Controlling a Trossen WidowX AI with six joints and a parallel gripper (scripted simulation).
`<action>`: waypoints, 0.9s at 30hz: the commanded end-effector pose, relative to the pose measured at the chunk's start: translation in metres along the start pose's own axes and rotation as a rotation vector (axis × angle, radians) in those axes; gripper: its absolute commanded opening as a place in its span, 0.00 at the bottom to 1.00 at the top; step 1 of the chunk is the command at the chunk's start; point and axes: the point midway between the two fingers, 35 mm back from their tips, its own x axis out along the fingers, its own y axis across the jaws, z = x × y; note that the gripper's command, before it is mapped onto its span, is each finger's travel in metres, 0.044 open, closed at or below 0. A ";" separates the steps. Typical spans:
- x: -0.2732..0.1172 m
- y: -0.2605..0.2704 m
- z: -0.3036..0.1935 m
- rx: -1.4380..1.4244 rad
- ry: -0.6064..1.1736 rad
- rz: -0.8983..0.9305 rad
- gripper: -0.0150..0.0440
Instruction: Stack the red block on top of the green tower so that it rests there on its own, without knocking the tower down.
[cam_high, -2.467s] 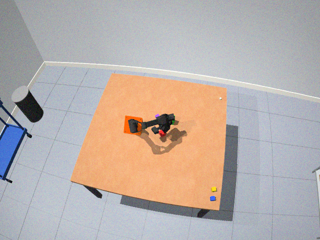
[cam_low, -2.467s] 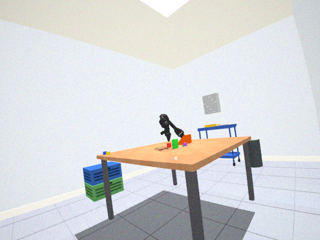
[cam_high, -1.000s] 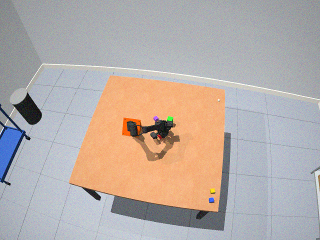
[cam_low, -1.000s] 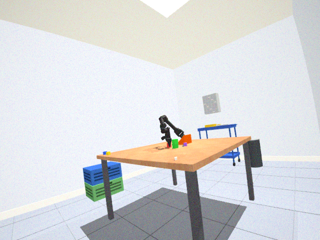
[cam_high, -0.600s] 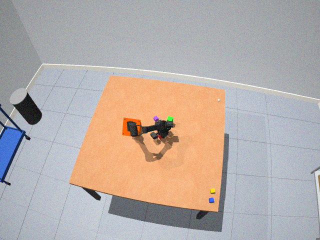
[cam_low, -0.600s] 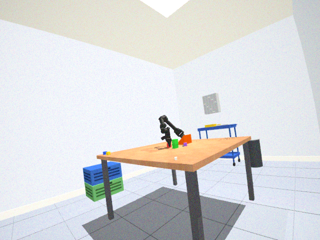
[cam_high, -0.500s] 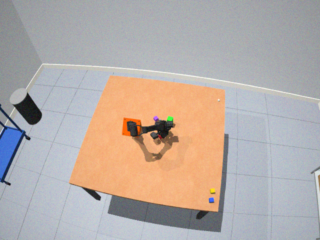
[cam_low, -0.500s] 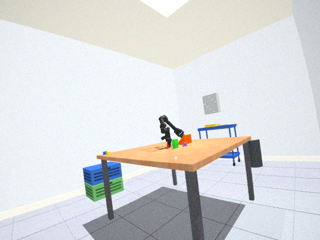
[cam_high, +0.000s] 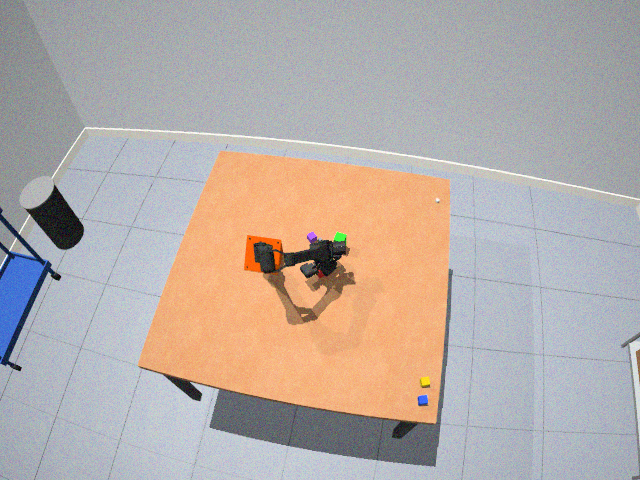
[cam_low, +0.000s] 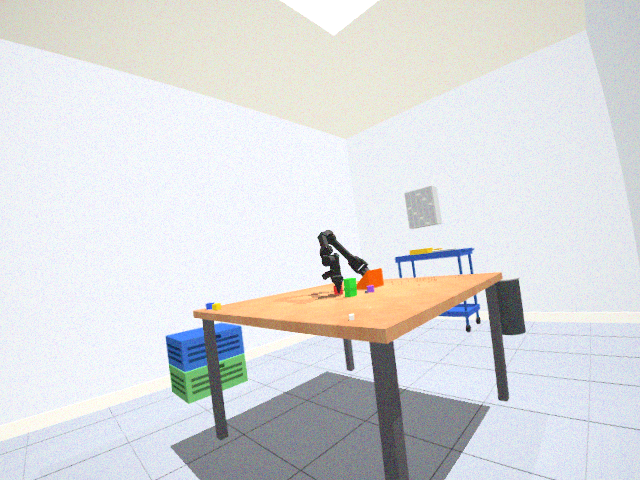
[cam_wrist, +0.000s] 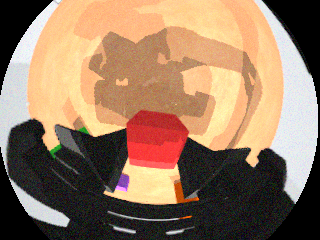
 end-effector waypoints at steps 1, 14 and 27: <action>-0.018 0.003 0.001 0.001 -0.006 0.011 0.25; -0.077 0.002 0.000 0.000 -0.005 0.012 0.25; -0.115 0.001 -0.001 0.000 -0.004 0.012 0.25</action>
